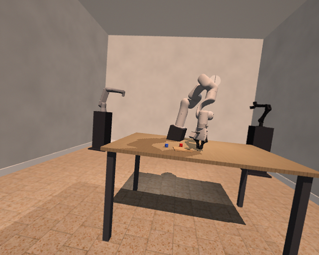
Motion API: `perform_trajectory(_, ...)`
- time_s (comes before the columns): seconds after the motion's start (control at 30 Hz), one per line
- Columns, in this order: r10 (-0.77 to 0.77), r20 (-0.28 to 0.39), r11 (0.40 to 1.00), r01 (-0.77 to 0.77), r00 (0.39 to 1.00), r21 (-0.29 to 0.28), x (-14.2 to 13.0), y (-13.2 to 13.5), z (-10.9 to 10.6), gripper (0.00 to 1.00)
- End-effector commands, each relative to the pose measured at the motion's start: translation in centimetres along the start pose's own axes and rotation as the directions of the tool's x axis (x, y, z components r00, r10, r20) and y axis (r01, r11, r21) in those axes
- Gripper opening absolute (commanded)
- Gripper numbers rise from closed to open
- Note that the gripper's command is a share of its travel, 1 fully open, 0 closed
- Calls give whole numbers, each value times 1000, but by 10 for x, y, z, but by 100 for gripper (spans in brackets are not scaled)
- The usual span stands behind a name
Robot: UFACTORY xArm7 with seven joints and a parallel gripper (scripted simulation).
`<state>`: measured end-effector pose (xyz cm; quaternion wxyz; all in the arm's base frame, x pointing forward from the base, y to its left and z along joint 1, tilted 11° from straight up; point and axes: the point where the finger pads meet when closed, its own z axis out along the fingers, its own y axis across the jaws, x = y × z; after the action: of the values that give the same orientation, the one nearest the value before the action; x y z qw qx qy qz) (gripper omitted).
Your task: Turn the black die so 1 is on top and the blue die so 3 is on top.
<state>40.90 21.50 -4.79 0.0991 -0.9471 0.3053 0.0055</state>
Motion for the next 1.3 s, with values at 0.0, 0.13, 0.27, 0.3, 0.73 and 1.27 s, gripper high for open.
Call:
perform_trajectory(0.0, 1, -3, 1000, -1, 1000, 1, 1, -1, -16, 21)
perform_trajectory(0.13, 1, -3, 1000, -1, 1000, 1, 1, -1, -47, 21)
perform_trajectory(0.27, 1, -3, 1000, -1, 1000, 1, 1, -1, -71, 21)
perform_trajectory(0.3, 1, -3, 1000, -1, 1000, 1, 1, -1, -76, 21)
perform_trajectory(0.73, 1, -3, 1000, -1, 1000, 1, 1, -1, -84, 21)
perform_trajectory(1.27, -325, -3, 946, 325, 946, -2, 36, 49, -87, 21)
